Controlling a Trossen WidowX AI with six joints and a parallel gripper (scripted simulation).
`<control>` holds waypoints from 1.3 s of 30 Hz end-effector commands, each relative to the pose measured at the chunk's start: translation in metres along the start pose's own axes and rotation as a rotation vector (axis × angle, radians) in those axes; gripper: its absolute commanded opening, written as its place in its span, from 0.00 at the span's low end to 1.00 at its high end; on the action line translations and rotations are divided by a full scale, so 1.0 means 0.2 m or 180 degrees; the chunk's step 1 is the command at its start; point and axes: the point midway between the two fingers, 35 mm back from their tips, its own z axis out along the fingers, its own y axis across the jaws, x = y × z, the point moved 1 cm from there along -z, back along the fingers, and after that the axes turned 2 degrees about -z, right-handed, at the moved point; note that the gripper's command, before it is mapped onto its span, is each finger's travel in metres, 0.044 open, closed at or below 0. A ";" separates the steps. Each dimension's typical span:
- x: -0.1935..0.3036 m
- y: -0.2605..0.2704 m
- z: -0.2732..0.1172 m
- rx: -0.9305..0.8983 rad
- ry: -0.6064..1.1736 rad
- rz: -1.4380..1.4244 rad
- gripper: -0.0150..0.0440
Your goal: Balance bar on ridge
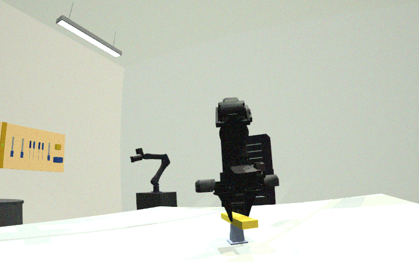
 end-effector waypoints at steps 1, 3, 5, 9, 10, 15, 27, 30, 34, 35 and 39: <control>0.00 0.00 0.00 0.0007 0.0000 0.0005 0.25; 0.00 0.00 0.01 0.0007 0.0000 0.0005 0.25; 0.00 0.00 0.01 0.0007 0.0000 0.0005 0.25; 0.00 0.00 0.01 0.0007 0.0000 0.0005 0.25; 0.00 0.00 0.01 0.0007 0.0000 0.0005 0.25; 0.00 0.00 0.01 0.0007 0.0000 0.0005 0.25; 0.00 0.00 0.02 0.0007 0.0000 0.0005 0.25; 0.00 0.00 0.02 0.0007 0.0000 0.0005 0.25; 0.00 0.00 0.02 0.0007 0.0000 0.0005 0.25; 0.00 0.00 0.02 0.0007 0.0000 0.0005 0.25; 0.00 0.00 0.02 0.0007 0.0000 0.0005 0.25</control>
